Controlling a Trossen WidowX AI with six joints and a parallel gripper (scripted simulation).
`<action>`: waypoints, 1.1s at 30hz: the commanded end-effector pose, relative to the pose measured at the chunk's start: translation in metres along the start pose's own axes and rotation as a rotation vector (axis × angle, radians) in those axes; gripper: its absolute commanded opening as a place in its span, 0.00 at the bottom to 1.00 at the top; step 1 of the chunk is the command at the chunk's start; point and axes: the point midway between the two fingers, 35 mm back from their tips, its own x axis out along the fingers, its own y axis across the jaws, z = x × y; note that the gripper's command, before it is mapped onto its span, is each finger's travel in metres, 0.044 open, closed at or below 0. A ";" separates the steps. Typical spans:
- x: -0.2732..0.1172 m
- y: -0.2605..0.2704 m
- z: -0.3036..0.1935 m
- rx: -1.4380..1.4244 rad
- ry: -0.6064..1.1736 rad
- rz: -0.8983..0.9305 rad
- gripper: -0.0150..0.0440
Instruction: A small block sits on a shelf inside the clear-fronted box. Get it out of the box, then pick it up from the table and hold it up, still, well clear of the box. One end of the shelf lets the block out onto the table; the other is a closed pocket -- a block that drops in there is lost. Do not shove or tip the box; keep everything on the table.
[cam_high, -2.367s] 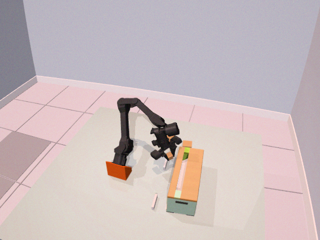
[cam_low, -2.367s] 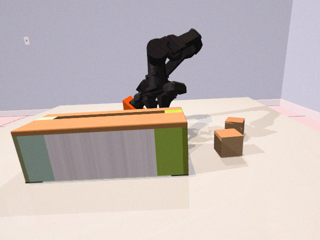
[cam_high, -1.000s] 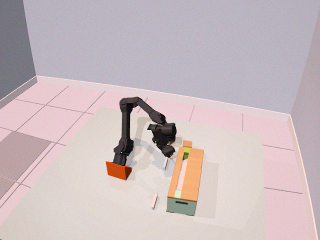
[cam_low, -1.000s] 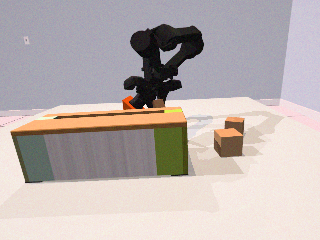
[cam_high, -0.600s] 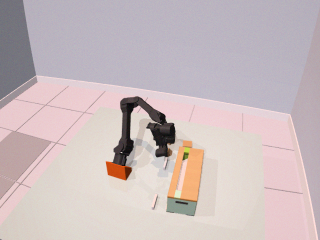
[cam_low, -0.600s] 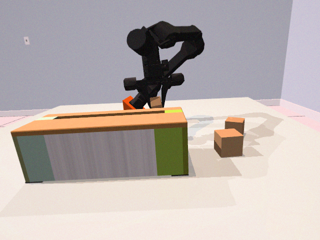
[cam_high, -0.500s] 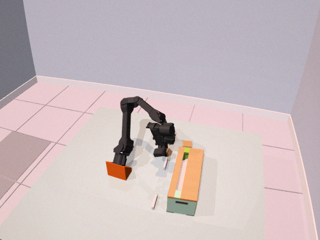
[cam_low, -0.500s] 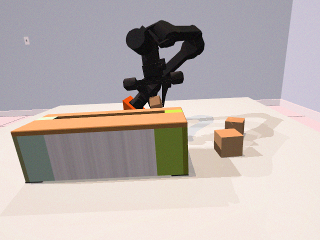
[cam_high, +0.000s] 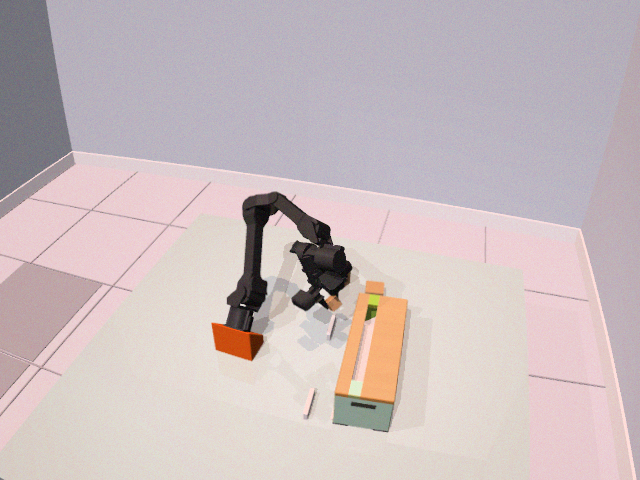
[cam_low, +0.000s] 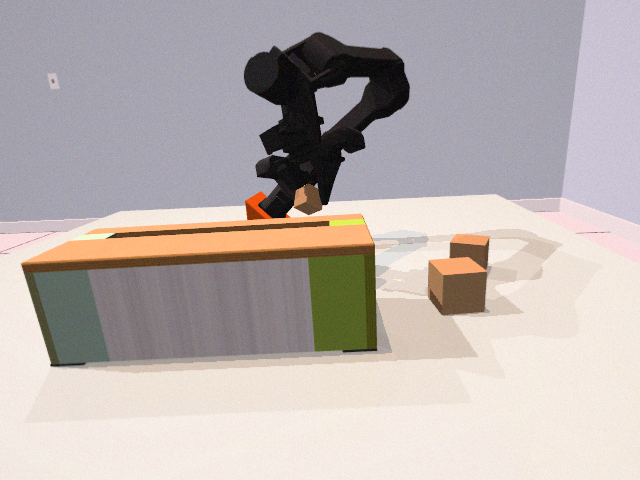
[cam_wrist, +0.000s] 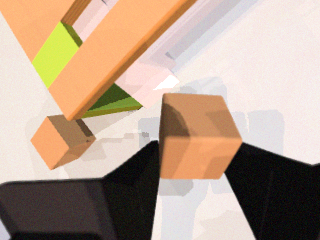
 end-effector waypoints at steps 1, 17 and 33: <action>-0.004 0.002 0.000 0.190 0.004 0.017 0.25; -0.018 0.005 -0.003 0.867 0.030 0.054 0.25; -0.031 0.010 -0.005 1.543 0.083 0.087 0.25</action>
